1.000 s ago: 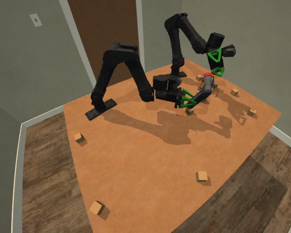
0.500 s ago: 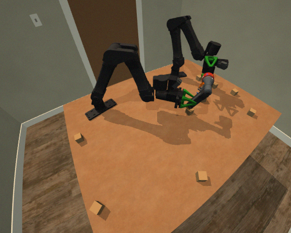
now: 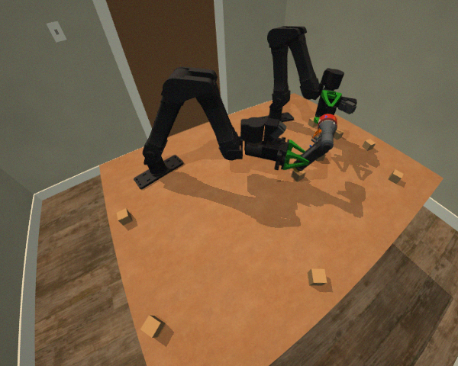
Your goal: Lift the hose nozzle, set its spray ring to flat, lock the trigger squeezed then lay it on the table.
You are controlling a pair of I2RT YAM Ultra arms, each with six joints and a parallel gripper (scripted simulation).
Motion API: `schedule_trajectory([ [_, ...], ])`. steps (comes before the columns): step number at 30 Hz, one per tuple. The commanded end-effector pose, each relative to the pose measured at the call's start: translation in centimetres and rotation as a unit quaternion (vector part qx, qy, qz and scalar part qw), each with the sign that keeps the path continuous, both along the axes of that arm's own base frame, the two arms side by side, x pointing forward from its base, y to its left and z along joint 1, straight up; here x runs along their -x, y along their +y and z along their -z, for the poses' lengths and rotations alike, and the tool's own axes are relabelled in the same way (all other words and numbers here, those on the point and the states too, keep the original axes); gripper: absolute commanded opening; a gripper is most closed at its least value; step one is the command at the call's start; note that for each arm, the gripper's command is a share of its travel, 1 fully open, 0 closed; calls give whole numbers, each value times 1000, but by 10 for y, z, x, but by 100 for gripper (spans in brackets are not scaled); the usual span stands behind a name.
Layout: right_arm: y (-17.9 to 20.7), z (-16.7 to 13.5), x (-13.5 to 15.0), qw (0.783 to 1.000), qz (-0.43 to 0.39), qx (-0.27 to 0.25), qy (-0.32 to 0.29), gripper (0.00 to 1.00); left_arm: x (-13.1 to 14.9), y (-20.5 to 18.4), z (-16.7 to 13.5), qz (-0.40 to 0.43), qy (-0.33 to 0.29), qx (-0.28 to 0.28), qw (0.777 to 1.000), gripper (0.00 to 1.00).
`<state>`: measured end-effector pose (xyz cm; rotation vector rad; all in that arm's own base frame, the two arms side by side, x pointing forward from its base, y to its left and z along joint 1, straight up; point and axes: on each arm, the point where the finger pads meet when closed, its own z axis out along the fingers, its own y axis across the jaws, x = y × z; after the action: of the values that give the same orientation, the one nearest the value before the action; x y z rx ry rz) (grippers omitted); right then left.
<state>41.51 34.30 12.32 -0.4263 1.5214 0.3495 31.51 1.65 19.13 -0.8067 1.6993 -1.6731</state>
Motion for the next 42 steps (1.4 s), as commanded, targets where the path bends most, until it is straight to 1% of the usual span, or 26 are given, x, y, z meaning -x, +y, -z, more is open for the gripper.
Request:
schedule_trajectory([
  [1,2,-74,-9,994,6,-80,-70,36,-1,0,-6,-2,-21,-4,1000,86],
  [8,2,-74,-9,994,6,-80,-70,36,2,-4,-5,2,-21,-5,1000,86],
  [10,2,-74,-9,994,6,-80,-70,36,-1,-3,-23,3,-51,-27,998,86],
  [12,2,-74,-9,994,6,-80,-70,36,-1,-3,-23,3,-51,-27,998,86],
  [13,2,-74,-9,994,6,-80,-70,36,-2,3,-14,-3,-36,-17,999,86],
  [14,2,-74,-9,994,6,-80,-70,36,-4,7,-13,-8,-34,-15,999,86],
  [15,2,-74,-9,994,6,-80,-70,36,-10,1,-22,2,-46,-23,999,86],
  [16,2,-74,-9,994,6,-80,-70,36,-10,0,-23,2,-49,-25,998,86],
  [23,2,-74,-9,994,6,-80,-70,36,-19,-8,-20,1,-49,-25,998,86],
  [30,2,-74,-9,994,6,-80,-70,36,-24,-14,-24,1,-53,-28,998,86],
  [32,2,-74,-9,994,6,-80,-70,36,-29,-15,-17,1,-36,-18,999,86],
  [42,2,-74,-9,994,6,-80,-70,36,-42,-27,-18,1,-37,-20,999,86],
])
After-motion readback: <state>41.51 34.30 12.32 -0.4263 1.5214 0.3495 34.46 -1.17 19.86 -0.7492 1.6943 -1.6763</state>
